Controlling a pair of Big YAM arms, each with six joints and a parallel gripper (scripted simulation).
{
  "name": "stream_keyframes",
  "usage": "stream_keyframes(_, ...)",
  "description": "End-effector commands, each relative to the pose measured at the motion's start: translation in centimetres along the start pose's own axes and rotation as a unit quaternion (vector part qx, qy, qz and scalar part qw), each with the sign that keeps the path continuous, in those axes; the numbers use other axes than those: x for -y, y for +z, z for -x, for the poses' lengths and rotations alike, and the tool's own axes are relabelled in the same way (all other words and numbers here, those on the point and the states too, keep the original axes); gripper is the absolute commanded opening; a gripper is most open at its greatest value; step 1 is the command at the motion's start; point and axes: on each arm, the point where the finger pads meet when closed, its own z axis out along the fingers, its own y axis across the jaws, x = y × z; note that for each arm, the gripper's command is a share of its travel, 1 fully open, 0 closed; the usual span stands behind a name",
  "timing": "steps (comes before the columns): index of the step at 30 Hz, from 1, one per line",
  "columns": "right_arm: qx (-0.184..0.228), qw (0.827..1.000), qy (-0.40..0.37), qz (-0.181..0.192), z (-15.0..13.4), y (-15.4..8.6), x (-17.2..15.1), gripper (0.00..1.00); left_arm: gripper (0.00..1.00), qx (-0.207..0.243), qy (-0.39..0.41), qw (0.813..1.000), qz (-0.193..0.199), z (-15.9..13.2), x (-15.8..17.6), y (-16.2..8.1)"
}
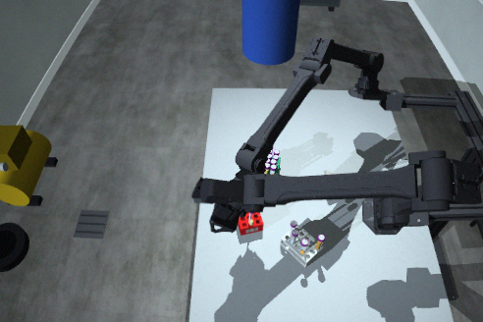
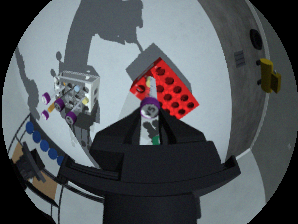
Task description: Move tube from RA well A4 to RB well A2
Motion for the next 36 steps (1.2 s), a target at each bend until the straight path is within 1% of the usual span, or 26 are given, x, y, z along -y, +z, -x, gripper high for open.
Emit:
stream_keyframes(1,-0.001,1.0,-0.002,-0.001,0.3,1.3,-0.1,0.0,0.3,0.016,-0.007,1.0,0.005,1.5,-0.8,-0.8)
stream_keyframes(28,0.002,1.0,-0.002,-0.002,0.5,1.0,-0.5,0.0,0.3,0.016,-0.007,1.0,0.005,1.5,-0.8,-0.8)
stream_keyframes(31,0.003,1.0,-0.001,-0.002,0.6,1.3,-0.4,0.0,0.3,0.016,-0.007,1.0,0.005,1.5,-0.8,-0.8)
stream_keyframes(35,-0.006,1.0,-0.004,0.0,-0.2,2.3,-0.6,0.0,0.3,0.016,-0.007,1.0,0.005,1.5,-0.8,-0.8)
stream_keyframes(36,-0.005,1.0,-0.003,0.0,-0.1,2.1,-0.4,0.0,0.3,0.016,-0.007,1.0,0.005,1.5,-0.8,-0.8)
